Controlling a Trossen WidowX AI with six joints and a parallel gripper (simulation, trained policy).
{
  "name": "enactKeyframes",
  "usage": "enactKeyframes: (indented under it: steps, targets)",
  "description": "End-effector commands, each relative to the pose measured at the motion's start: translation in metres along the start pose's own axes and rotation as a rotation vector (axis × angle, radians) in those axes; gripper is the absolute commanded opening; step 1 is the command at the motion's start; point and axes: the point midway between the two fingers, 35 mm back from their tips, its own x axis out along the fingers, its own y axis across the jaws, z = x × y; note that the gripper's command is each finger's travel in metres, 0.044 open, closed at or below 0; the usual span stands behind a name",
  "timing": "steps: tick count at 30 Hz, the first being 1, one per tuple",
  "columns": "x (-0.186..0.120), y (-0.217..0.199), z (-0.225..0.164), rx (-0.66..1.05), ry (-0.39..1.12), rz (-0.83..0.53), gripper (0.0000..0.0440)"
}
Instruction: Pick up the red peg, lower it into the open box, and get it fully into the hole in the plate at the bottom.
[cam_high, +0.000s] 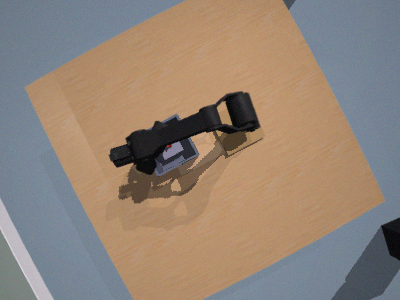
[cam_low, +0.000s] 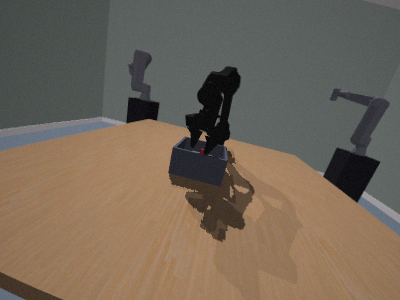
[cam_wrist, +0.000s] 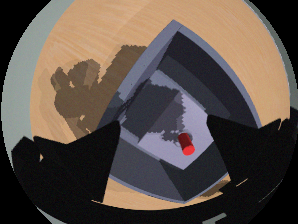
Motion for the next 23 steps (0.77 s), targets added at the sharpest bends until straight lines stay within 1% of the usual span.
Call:
enactKeyframes:
  steps: [1,15,23]
  targets:
    - [-0.002,0.013,0.004,-0.004,0.026,0.034,0.0440]
    - [-0.031,0.061,0.014,-0.052,0.030,0.160,0.0440]
    - [-0.032,0.063,0.014,-0.054,0.028,0.164,0.0440]
